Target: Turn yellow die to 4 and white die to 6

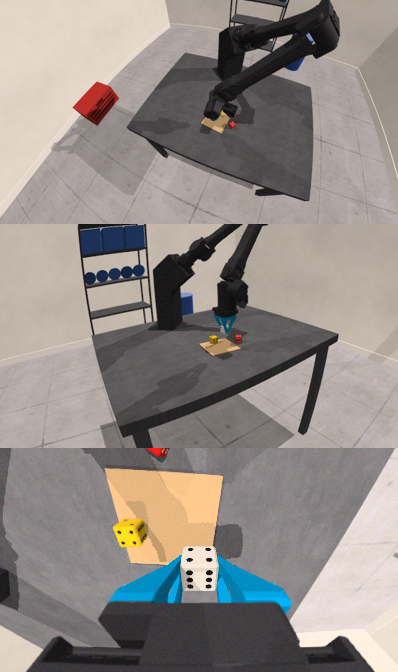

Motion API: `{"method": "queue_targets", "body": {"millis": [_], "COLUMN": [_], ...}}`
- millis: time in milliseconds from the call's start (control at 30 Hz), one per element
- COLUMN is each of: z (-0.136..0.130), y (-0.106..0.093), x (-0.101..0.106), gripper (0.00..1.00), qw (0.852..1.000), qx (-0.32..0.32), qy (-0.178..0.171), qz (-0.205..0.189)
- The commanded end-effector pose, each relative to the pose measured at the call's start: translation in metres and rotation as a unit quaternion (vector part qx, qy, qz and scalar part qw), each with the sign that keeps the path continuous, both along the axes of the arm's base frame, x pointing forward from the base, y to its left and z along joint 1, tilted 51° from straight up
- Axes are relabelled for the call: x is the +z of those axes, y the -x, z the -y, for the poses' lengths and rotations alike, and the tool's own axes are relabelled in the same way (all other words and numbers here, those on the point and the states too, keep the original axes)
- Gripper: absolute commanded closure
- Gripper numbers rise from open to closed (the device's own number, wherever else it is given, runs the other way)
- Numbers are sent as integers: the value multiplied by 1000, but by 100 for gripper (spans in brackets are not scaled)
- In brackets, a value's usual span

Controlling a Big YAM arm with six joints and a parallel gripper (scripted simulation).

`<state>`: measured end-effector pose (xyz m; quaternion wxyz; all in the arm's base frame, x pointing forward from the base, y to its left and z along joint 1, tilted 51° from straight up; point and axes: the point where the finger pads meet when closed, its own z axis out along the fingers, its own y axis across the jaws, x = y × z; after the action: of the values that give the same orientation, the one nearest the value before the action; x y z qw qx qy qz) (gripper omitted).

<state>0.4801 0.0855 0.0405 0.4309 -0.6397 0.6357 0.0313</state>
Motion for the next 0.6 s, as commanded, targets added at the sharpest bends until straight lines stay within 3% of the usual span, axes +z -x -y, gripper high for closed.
{"method": "queue_targets", "body": {"millis": [0,567], "z": [-16,-50], "y": [-9,-37], "x": [-11,-47], "gripper": [75,75], "qw": [1000,1000], "qx": [3,3], "qy": [-6,-6], "qz": [-2,-3]}}
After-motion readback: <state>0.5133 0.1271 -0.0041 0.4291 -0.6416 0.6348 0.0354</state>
